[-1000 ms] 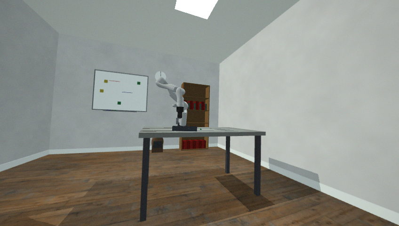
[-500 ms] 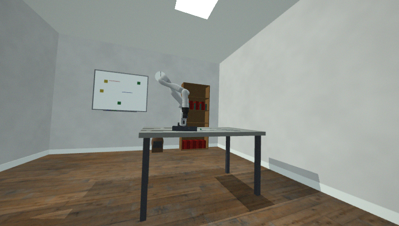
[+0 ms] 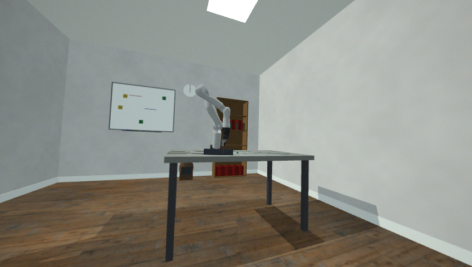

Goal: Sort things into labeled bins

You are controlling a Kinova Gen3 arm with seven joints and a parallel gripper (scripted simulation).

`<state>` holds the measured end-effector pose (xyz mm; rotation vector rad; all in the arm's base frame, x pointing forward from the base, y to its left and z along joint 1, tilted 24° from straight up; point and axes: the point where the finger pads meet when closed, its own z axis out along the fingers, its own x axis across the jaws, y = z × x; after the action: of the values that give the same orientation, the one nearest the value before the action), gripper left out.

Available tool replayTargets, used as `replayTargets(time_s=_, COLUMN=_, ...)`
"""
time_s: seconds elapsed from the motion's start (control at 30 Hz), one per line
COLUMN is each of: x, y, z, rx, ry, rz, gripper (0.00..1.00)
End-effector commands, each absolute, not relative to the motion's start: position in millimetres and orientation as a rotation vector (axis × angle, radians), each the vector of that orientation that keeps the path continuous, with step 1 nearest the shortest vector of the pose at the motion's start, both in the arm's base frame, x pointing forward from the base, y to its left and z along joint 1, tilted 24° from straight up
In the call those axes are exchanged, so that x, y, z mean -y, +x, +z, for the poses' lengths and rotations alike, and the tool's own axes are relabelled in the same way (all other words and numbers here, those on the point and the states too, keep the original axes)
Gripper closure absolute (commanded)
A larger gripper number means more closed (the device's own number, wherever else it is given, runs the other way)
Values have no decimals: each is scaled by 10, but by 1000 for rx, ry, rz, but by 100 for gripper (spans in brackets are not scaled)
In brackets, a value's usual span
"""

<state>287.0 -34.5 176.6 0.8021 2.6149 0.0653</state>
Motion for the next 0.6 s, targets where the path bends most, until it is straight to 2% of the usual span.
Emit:
replayTargets(time_s=0.0, x=233, y=2825, z=1749, rx=-2617, ry=777, rz=38, gripper=0)
replayTargets(time_s=0.57, x=353, y=2883, z=1788, rx=-2611, ry=768, rz=23, gripper=0)
